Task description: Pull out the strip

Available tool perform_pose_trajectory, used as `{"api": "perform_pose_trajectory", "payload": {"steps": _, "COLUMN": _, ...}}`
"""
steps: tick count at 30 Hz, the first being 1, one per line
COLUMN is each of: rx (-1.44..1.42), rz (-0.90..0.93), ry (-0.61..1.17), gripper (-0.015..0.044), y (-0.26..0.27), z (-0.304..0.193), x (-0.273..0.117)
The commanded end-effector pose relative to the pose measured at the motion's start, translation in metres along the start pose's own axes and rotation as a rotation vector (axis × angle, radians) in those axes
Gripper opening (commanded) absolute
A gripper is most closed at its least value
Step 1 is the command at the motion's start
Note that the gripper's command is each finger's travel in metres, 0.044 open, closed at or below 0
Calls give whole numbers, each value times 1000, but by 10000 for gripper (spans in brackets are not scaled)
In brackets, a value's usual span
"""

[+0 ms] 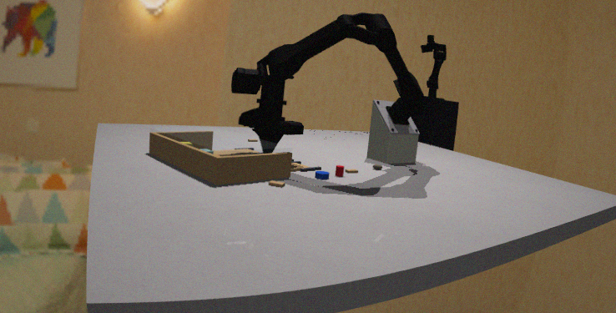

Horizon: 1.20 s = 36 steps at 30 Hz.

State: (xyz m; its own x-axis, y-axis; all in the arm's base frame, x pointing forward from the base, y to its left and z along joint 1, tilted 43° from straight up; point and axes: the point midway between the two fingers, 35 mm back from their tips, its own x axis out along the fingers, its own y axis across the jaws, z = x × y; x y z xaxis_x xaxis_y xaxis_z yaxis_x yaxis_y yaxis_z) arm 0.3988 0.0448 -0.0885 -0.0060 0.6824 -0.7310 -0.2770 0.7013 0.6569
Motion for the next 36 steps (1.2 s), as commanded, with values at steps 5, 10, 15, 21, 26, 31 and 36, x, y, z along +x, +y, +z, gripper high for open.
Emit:
{"api": "perform_pose_trajectory", "payload": {"steps": 5, "rx": 6, "rz": 0, "ry": -1, "gripper": 0, "y": -1, "z": 0, "x": 1}}
{"api": "perform_pose_trajectory", "payload": {"steps": 10, "rx": 6, "rz": 0, "ry": -1, "gripper": 0, "y": -1, "z": 0, "x": 2}}
{"api": "perform_pose_trajectory", "payload": {"steps": 15, "rx": 6, "rz": 0, "ry": -1, "gripper": 0, "y": -1, "z": 0, "x": 2}}
{"api": "perform_pose_trajectory", "payload": {"steps": 21, "rx": 6, "rz": 0, "ry": -1, "gripper": 0, "y": -1, "z": 0, "x": 3}}
{"api": "perform_pose_trajectory", "payload": {"steps": 26, "rx": 6, "rz": 0, "ry": -1, "gripper": 0, "y": -1, "z": -2, "x": 3}}
{"api": "perform_pose_trajectory", "payload": {"steps": 31, "rx": 6, "rz": 0, "ry": -1, "gripper": 0, "y": -1, "z": -10, "x": 3}}
{"api": "perform_pose_trajectory", "payload": {"steps": 36, "rx": 6, "rz": 0, "ry": -1, "gripper": 0, "y": -1, "z": -18, "x": 3}}
